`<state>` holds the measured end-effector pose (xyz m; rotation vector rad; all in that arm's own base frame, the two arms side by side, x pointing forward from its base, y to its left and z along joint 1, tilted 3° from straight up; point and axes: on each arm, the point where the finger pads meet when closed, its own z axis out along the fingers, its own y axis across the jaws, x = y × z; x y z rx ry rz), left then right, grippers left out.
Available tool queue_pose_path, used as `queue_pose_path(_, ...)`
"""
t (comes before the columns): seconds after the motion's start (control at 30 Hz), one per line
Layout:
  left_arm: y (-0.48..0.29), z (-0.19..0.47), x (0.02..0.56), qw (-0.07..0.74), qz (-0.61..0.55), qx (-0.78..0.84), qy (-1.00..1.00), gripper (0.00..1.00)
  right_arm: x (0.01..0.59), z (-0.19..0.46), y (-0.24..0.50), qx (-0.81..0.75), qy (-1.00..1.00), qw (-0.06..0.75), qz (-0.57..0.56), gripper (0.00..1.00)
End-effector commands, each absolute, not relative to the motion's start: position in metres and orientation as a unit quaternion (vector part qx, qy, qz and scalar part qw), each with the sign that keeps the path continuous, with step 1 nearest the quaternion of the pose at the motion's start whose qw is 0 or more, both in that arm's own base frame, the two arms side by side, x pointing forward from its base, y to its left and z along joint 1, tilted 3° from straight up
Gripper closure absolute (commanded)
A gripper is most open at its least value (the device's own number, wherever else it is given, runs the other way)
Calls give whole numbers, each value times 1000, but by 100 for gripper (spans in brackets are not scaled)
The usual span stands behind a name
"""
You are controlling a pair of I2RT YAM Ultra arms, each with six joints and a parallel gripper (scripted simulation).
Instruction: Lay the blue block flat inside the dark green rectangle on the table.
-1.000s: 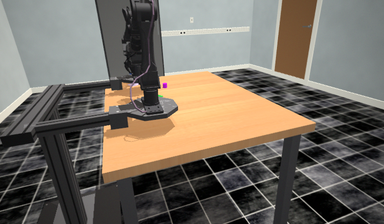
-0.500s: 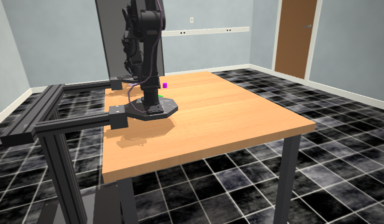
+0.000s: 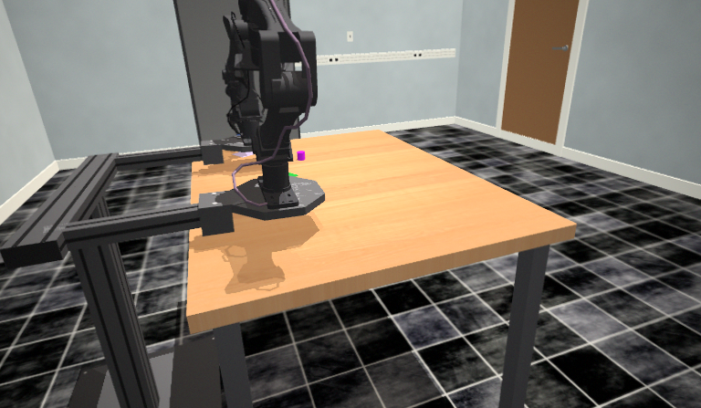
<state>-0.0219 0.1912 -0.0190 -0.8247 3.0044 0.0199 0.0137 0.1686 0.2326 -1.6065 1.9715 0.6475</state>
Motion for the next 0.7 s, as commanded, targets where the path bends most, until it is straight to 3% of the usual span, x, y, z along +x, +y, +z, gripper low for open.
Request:
queue_pose_path(0.0,207,-7,-28,9,37,-303,952,73,16,227,151,-589,736,248,223,0)
queue_pose_path(0.23,219,-1,1,17,52,-354,934,73,16,229,153,-587,733,253,231,0)
queue_pose_path(0.67,179,-8,123,25,32,-386,921,73,16,229,153,-588,733,253,231,0)
